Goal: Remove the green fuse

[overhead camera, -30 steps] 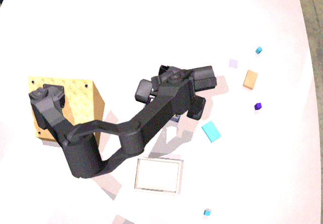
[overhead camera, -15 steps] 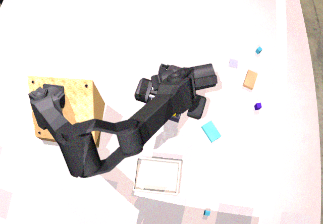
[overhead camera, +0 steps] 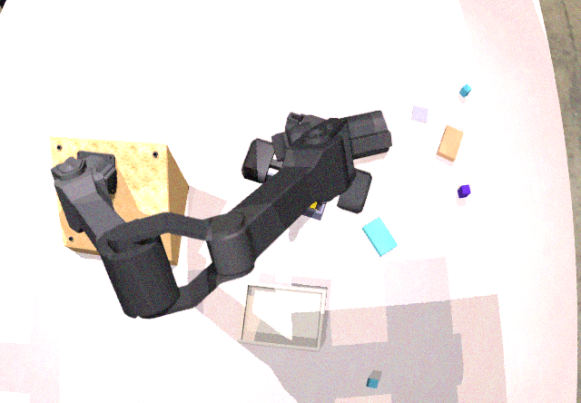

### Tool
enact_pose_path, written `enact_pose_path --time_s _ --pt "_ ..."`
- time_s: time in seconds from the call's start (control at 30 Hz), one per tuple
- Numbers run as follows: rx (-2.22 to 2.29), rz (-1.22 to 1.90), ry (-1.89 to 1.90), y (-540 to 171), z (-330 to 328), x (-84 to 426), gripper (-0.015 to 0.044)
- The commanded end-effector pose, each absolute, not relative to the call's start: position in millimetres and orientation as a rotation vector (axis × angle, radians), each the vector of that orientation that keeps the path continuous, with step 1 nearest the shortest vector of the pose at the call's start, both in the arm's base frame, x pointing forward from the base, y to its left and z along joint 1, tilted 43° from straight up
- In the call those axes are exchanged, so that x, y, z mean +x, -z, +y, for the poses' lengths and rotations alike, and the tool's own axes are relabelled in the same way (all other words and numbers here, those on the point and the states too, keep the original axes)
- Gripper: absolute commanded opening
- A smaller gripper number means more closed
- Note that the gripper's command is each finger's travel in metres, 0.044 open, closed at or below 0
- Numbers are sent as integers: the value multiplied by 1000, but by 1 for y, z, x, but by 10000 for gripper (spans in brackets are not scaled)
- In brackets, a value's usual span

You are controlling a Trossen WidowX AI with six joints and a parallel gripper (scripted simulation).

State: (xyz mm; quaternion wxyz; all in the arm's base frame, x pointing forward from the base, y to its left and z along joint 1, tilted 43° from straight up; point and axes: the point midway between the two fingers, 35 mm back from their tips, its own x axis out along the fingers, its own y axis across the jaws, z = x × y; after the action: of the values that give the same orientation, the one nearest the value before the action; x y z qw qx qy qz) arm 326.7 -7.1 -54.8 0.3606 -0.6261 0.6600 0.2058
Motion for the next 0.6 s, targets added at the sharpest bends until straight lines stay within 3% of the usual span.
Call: enact_pose_path --time_s 0.0,0.57 --pt "-1607 1699 -529 53 -5 327 0" --pt "-1608 1700 -529 47 0 327 0"
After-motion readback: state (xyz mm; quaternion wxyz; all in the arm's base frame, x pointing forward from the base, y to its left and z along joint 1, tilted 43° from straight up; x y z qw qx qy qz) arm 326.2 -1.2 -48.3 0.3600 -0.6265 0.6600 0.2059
